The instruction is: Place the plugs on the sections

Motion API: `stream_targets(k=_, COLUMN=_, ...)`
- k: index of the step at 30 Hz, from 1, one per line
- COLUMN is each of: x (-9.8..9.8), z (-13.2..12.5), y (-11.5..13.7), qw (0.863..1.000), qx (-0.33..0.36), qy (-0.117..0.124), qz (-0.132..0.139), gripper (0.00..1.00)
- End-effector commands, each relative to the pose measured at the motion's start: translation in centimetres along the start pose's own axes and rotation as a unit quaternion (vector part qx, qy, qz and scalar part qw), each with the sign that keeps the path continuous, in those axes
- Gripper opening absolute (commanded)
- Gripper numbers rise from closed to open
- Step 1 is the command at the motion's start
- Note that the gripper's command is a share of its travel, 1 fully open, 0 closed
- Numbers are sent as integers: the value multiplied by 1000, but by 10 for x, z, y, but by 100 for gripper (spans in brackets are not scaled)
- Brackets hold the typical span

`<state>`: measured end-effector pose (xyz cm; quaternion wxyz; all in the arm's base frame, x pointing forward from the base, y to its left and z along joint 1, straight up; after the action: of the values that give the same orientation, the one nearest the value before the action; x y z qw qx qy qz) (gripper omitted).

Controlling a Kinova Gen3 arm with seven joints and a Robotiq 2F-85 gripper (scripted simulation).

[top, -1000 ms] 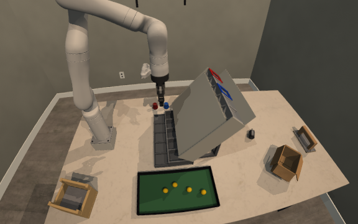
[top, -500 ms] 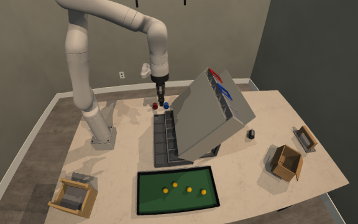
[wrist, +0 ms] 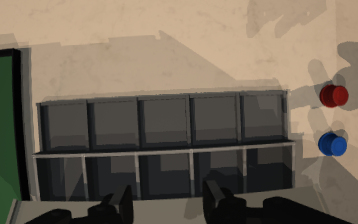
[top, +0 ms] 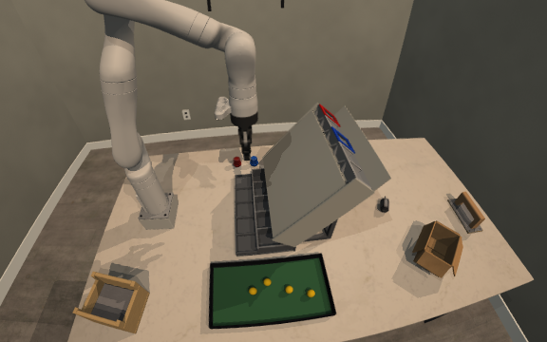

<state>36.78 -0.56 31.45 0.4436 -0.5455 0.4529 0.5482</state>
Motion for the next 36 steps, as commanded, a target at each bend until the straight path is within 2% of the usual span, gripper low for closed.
stream_targets(k=1, x=-1, z=0, y=0, qw=1000, qx=0, qy=0, qz=-1, gripper=50)
stream_targets(k=33, x=-1, z=0, y=0, qw=1000, qx=0, qy=0, qz=-1, gripper=50)
stream_targets(k=34, x=36, z=-58, y=16, qw=1000, qx=-1, qy=1, qz=-3, gripper=50)
stream_targets(k=36, x=38, z=-61, y=17, qw=1000, qx=-1, qy=1, qz=-3, gripper=50)
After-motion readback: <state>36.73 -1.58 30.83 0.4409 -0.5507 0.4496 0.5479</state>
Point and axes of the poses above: the point where the finger pads meet when closed, its own x axis out along the fingers, its own z axis across the jaws, y = z × x, the point moved 9 cm from there along -x, back along the fingers, and after that the axes turned 13 degrees about -x, right-handed, at the moved point
